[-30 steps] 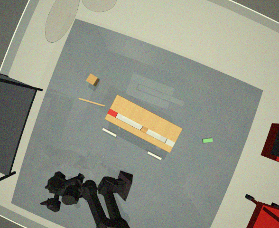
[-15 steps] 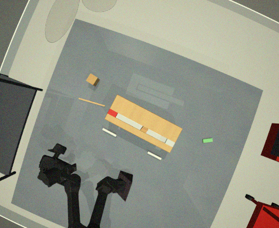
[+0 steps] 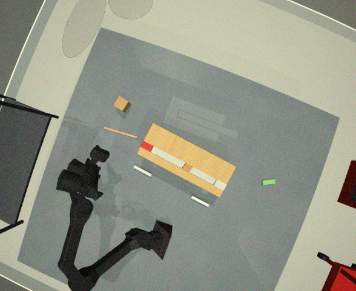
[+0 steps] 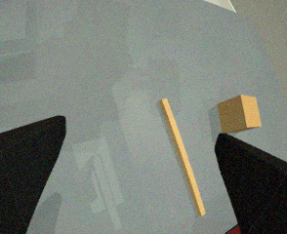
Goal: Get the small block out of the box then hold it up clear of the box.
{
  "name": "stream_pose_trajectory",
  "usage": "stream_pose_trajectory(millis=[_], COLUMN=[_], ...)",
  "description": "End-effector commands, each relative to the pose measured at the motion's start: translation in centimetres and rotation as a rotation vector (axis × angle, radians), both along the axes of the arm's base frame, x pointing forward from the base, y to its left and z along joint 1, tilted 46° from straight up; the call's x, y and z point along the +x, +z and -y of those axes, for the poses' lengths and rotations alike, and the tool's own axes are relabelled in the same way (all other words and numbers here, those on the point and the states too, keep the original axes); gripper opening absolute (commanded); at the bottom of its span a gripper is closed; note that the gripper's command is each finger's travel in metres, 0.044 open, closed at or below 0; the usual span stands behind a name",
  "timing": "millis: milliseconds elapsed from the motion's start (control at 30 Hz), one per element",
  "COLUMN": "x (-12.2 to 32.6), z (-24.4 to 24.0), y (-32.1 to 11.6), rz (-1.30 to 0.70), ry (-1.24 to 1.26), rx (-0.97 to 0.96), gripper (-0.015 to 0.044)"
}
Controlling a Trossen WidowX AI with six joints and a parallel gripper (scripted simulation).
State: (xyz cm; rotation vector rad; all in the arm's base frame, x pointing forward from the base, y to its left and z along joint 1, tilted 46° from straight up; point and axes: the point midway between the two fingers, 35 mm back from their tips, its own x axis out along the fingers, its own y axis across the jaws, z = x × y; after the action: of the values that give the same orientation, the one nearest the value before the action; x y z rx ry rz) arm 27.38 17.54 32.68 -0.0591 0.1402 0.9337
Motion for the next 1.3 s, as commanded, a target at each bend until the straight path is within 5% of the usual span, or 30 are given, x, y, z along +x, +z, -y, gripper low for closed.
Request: stream_pose_trajectory(millis=[0,400,700,900,1267], x=[5.3,10.9,7.6,3.6,3.5], z=[4.9,18.0,24.1,25.9,25.9], y=[-2.8,-9.4,-17.4,-19.9,-19.9], rz=[-0.033,-0.197,-0.398,-0.453,-0.453], ry=[-0.147,-0.286,0.102,0.468,0.477], rx=[-0.207,-0.615,-0.884,-0.879,-0.877], gripper=[0.04,0.04,0.04,0.04,0.04])
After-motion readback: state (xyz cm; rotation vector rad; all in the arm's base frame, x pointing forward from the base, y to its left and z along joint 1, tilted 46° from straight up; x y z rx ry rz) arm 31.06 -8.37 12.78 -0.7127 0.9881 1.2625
